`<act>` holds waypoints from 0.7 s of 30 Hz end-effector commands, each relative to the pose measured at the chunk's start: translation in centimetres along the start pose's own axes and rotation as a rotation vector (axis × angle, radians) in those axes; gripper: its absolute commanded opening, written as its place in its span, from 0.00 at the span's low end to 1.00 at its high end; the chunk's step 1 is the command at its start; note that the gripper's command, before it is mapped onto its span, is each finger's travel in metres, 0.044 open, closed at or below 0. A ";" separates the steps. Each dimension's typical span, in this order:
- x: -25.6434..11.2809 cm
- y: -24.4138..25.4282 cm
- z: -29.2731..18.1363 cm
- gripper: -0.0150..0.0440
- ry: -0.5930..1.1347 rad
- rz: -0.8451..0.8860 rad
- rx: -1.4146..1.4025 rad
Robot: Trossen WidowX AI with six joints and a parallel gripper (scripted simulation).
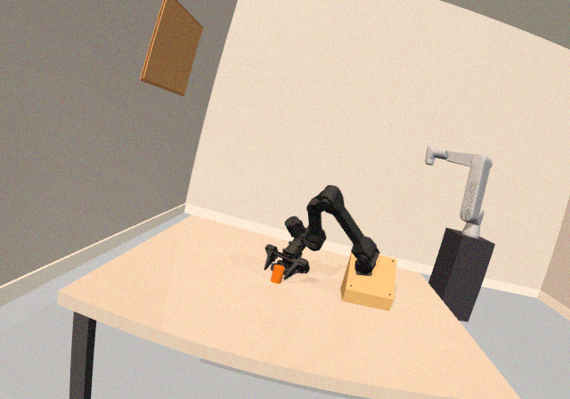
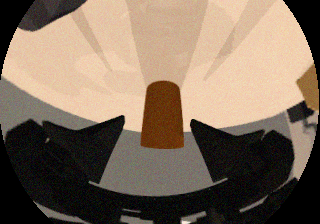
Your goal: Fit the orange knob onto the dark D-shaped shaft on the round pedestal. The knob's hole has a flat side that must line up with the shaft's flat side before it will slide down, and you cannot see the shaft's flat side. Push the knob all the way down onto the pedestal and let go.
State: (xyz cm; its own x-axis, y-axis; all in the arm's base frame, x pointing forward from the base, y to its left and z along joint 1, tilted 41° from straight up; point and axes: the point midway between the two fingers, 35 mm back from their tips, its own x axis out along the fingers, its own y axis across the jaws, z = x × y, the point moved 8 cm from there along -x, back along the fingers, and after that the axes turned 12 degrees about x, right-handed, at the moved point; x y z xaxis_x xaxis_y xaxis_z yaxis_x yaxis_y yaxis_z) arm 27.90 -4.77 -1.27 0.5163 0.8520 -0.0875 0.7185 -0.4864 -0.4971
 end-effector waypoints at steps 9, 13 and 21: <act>-2.3 1.6 -0.9 1.00 -0.034 0.003 -0.019; -2.9 1.5 -1.9 1.00 -0.028 0.003 -0.068; -4.0 0.6 -3.7 1.00 -0.014 0.001 -0.094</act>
State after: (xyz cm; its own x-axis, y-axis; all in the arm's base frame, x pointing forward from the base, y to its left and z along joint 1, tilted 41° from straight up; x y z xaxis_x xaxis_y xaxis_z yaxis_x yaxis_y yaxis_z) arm 28.10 -7.51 -1.96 0.5069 0.8515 -0.1342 0.7167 -0.5028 -0.4832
